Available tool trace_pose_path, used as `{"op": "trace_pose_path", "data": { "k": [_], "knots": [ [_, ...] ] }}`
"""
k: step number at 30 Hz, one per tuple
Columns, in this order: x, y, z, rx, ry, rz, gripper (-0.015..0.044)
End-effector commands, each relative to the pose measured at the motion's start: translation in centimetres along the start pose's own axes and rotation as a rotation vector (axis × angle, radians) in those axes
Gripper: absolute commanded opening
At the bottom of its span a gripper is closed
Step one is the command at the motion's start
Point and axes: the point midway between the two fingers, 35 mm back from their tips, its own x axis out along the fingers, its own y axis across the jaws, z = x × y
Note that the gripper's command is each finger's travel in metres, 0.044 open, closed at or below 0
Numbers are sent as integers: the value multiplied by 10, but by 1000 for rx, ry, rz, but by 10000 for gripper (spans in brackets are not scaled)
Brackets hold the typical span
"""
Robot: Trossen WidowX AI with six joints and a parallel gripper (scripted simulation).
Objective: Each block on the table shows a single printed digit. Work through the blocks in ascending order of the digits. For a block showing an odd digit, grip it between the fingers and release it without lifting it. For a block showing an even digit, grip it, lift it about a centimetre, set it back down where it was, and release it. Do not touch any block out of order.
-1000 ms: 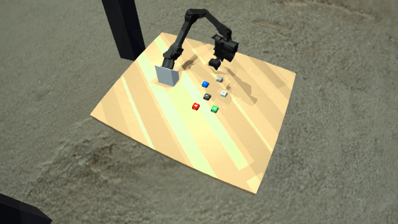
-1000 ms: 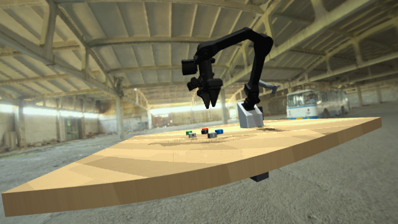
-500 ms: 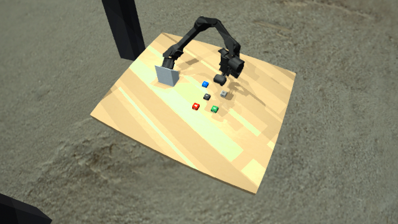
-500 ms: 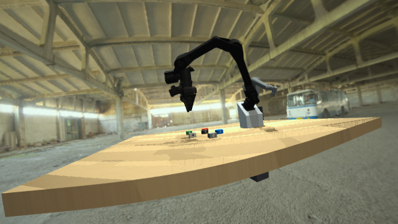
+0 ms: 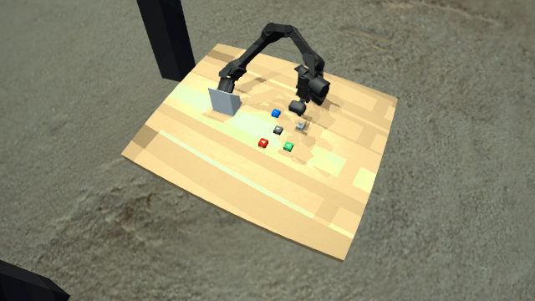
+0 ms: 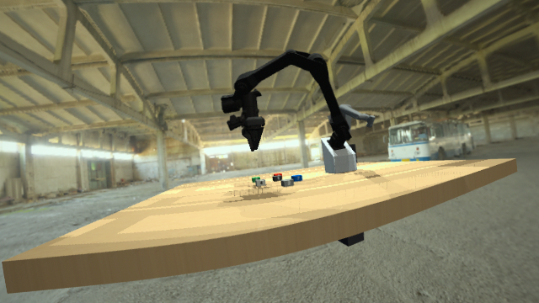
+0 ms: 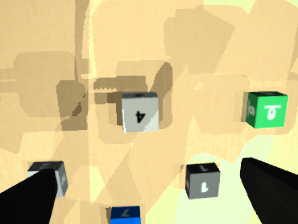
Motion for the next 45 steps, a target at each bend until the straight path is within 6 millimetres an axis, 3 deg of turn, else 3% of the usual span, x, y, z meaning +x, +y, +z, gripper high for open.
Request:
{"op": "trace_pose_path", "data": {
  "k": [1, 4, 8, 12, 37, 45],
  "knots": [
    [1, -2, 0, 1, 5, -2, 400],
    [0, -14, 1, 2, 5, -4, 400],
    [-1, -86, -2, 2, 4, -11, 400],
    [-1, -129, -10, 0, 4, -9, 400],
    [-1, -129, -11, 0, 4, -8, 400],
    [-2, -72, -63, 3, 7, -6, 400]
  ]
}}
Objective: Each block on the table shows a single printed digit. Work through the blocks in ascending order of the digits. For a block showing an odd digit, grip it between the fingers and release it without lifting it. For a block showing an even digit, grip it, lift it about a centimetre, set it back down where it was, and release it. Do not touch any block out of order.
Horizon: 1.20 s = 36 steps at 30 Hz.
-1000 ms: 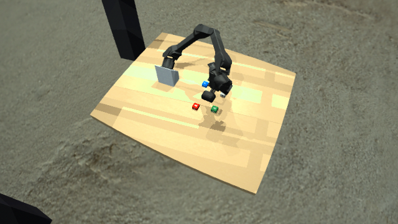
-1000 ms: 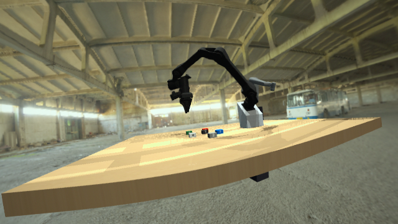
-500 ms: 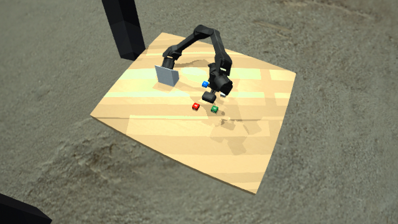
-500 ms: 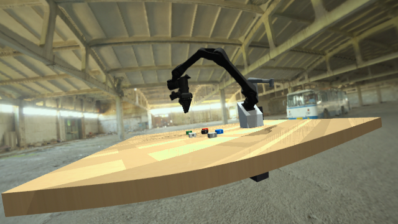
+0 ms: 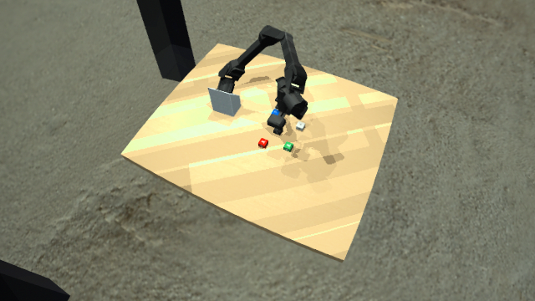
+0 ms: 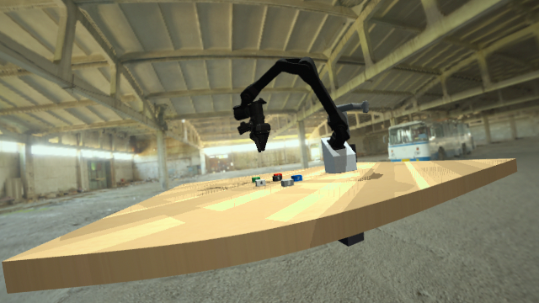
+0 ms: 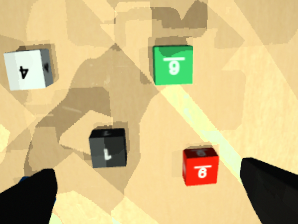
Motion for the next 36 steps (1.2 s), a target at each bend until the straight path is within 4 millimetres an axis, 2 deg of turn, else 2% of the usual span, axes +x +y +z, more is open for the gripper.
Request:
{"op": "trace_pose_path", "data": {
  "k": [1, 3, 8, 9, 12, 14, 20, 36],
  "knots": [
    [-1, 31, -28, -7, -8, -5, 400],
    [1, 40, -40, -6, -8, -4, 400],
    [5, 41, -40, -6, -8, -5, 400],
    [15, 40, -39, -6, -8, -6, 400],
    [69, 41, -39, -6, -9, -4, 400],
    [82, 42, -40, -7, -8, -1, 400],
    [83, 42, -40, -7, -8, -1, 400],
    [109, 42, -40, -7, -8, 0, 400]
  ]
}}
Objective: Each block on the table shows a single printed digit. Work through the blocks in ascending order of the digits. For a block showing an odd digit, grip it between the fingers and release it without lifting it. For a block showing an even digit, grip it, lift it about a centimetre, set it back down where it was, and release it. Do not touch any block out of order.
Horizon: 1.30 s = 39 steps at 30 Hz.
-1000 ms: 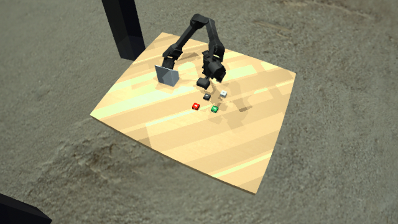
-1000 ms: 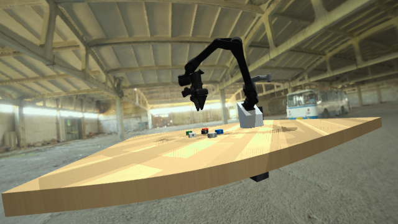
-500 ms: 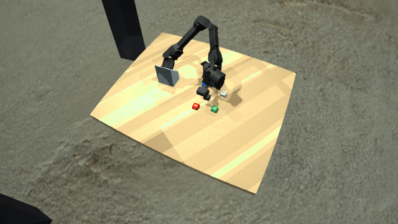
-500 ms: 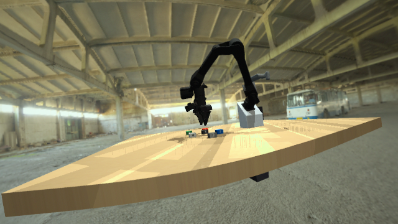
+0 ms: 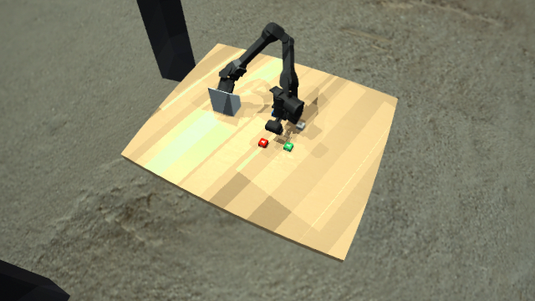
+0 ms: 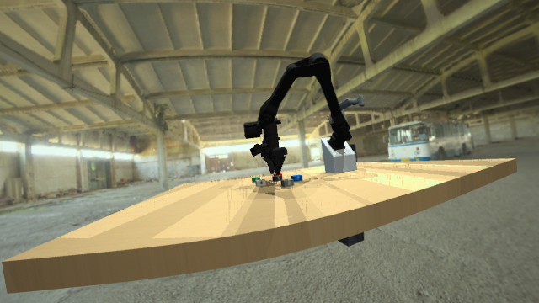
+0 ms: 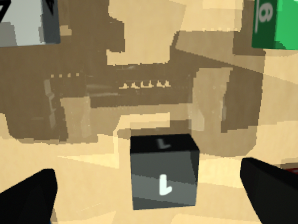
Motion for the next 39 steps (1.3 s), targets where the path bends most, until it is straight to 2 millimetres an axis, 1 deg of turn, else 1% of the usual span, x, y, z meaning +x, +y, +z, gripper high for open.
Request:
{"op": "trace_pose_path", "data": {
  "k": [1, 8, 18, 19, 39],
  "knots": [
    [9, -1, -4, 14, 9, 9, 400],
    [18, 0, -4, 14, 9, 11, 400],
    [18, 0, -4, 14, 9, 11, 137],
    [18, 0, -4, 14, 9, 11, 120],
    [18, 0, -4, 14, 9, 11, 120]
  ]
}}
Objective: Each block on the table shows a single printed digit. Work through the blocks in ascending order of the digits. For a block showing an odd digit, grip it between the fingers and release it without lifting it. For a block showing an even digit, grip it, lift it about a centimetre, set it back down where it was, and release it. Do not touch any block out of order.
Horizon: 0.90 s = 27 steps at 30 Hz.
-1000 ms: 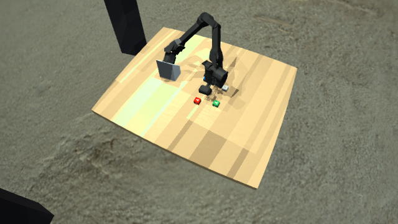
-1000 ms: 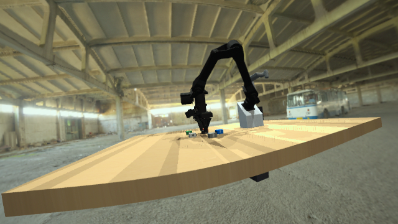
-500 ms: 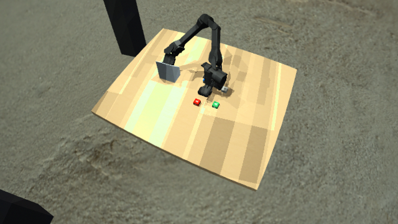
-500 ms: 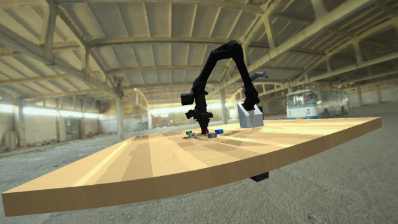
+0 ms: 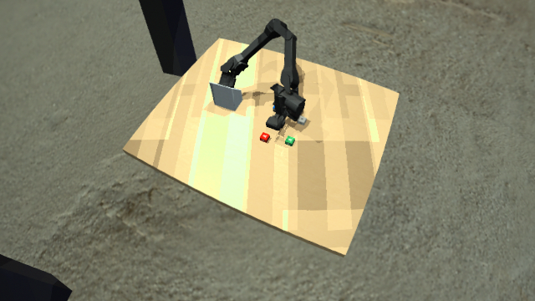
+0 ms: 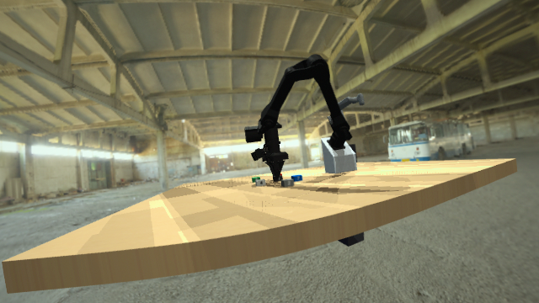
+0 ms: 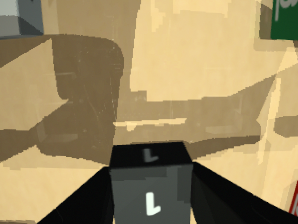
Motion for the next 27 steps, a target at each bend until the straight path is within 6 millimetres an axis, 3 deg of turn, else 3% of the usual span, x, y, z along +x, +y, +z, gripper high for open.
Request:
{"op": "trace_pose_path", "data": {
  "k": [1, 16, 27],
  "knots": [
    [1, 0, 0, 5, 0, 5, 120],
    [1, 0, 0, 5, 0, 5, 120],
    [1, 0, 0, 5, 0, 5, 400]
  ]
}}
